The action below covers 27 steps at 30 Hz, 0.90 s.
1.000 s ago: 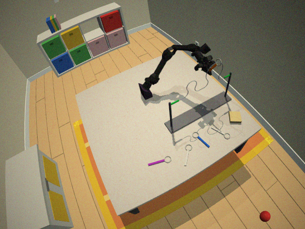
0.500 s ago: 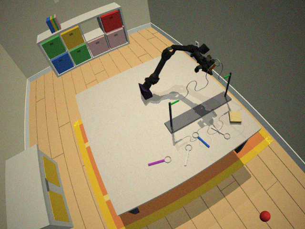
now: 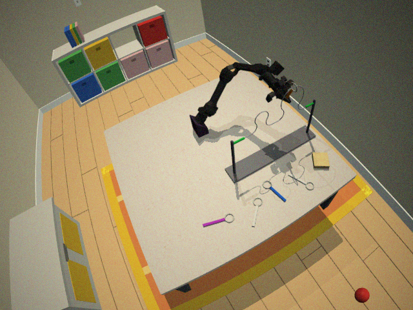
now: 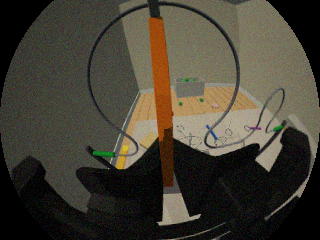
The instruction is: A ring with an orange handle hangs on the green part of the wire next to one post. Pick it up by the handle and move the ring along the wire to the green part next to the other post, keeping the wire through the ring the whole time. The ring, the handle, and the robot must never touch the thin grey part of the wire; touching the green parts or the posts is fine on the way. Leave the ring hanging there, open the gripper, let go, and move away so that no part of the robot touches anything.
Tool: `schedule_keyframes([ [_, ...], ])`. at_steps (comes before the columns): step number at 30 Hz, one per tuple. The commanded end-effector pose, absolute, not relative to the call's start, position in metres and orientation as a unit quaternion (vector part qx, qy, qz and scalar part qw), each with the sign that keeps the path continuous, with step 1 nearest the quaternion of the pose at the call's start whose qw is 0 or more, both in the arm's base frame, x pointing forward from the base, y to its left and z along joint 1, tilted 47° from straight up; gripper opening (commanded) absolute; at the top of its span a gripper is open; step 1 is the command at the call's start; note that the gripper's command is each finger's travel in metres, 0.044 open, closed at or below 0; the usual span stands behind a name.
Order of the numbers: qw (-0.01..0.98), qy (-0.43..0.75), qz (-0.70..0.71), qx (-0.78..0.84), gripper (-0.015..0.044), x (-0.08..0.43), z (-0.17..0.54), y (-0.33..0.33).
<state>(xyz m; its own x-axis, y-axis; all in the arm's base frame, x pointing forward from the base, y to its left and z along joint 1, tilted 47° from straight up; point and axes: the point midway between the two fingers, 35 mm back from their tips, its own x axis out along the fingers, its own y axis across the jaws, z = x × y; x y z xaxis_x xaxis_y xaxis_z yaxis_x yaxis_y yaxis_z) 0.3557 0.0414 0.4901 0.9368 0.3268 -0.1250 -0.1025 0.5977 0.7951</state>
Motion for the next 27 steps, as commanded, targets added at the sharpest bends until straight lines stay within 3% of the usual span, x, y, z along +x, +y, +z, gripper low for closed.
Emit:
schedule_keyframes([
  [1, 0.874, 0.127, 0.127, 0.451, -0.015, 0.355, 0.4905, 0.0427],
  [27, 0.791, 0.097, 0.157, 0.583, -0.015, 0.355, 0.499, 0.0475],
])
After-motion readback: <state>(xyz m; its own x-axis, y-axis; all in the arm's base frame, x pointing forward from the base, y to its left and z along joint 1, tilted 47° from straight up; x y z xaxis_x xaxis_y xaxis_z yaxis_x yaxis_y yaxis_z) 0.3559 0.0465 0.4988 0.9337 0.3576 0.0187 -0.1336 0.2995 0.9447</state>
